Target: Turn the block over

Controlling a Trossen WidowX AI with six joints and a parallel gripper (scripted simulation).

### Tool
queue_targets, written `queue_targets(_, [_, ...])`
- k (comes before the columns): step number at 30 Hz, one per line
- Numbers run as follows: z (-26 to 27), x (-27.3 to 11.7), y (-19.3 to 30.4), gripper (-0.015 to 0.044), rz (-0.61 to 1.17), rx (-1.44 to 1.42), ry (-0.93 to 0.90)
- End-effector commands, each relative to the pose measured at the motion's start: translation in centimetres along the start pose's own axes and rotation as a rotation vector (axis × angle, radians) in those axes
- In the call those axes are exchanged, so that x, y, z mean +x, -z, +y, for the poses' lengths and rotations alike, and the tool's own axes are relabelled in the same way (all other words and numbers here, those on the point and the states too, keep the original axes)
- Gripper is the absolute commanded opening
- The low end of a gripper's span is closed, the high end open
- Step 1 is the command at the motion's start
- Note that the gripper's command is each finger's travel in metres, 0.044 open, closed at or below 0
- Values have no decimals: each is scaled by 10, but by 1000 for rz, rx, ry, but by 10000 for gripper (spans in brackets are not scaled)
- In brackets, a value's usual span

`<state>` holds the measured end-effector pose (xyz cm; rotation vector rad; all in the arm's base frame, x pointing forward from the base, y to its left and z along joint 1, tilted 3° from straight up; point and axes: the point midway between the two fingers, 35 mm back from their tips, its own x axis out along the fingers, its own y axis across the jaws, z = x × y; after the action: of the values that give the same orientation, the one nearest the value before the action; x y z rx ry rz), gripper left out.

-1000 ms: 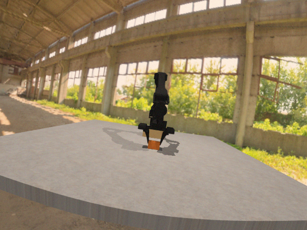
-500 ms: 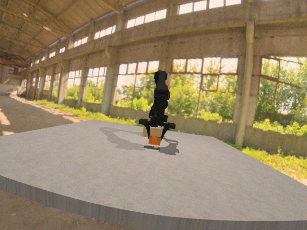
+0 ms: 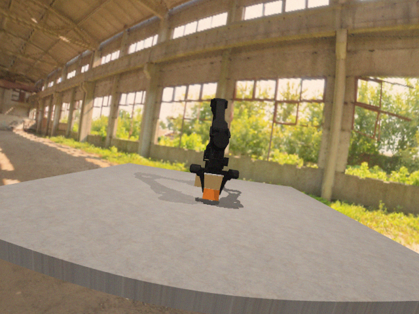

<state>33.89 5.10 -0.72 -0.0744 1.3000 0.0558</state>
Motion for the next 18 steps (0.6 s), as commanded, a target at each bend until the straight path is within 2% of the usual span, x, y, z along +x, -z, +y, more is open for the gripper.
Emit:
queue_targets(1, [0,-1,-1,0,-65,-4,3])
queue_targets(14, [-1,-5,6,0,-267,-1,2])
queue_targets(18, [-1,-5,6,0,-277,-1,2])
